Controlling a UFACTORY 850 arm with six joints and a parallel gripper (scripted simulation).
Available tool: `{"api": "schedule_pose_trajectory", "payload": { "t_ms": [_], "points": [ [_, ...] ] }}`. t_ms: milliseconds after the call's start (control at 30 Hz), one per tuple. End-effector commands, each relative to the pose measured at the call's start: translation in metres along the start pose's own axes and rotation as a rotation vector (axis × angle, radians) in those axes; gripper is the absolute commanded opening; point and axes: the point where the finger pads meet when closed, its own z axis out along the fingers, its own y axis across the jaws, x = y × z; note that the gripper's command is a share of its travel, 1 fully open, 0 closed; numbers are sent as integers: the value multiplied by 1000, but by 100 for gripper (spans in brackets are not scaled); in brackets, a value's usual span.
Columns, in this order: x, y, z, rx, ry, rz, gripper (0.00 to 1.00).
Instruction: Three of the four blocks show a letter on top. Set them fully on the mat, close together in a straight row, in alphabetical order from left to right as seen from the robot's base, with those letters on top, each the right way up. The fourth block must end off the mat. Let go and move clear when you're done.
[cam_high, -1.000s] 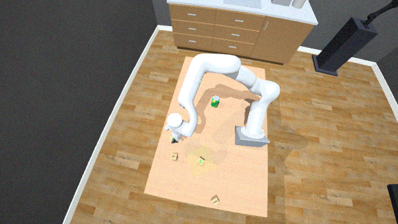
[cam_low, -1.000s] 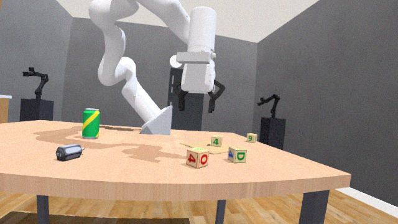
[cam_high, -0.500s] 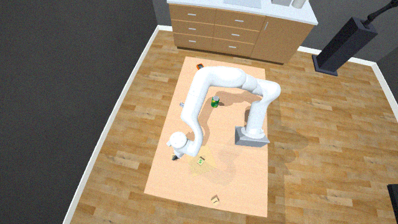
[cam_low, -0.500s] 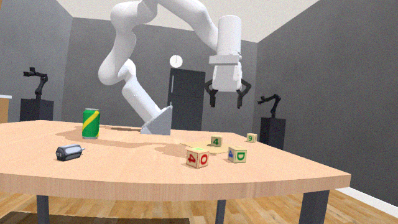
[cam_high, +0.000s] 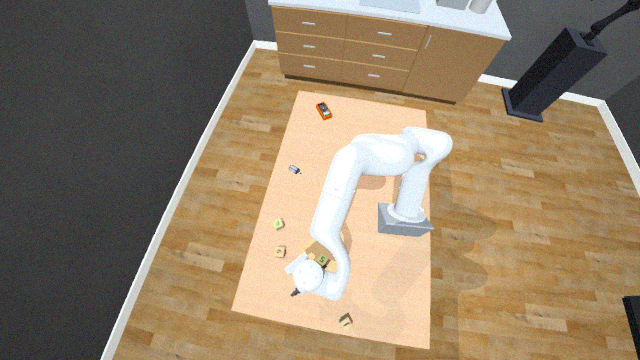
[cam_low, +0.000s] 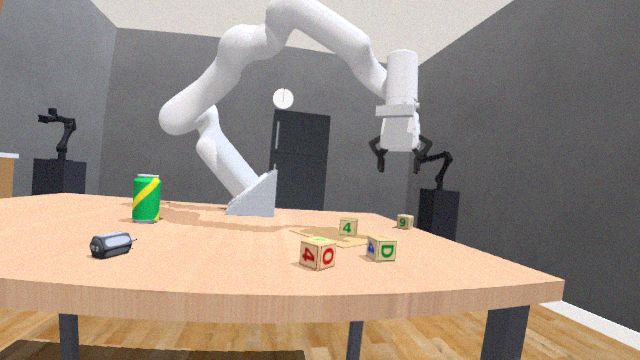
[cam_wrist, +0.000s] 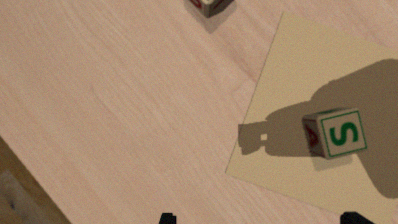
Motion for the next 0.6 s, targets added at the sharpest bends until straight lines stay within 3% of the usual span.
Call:
{"api": "schedule_pose_trajectory", "payload": {
  "t_ms": [0,33,67,433,567],
  "points": [
    [-47,-10,-2,-8,2,40,100],
    [-47,-10,-2,-8,2,40,100],
    [-81,-10,0,-9,1,66,100],
    [-201,4,17,-15,1,158,100],
    [-228,11,23,-17,1,180,100]
  ]
}}
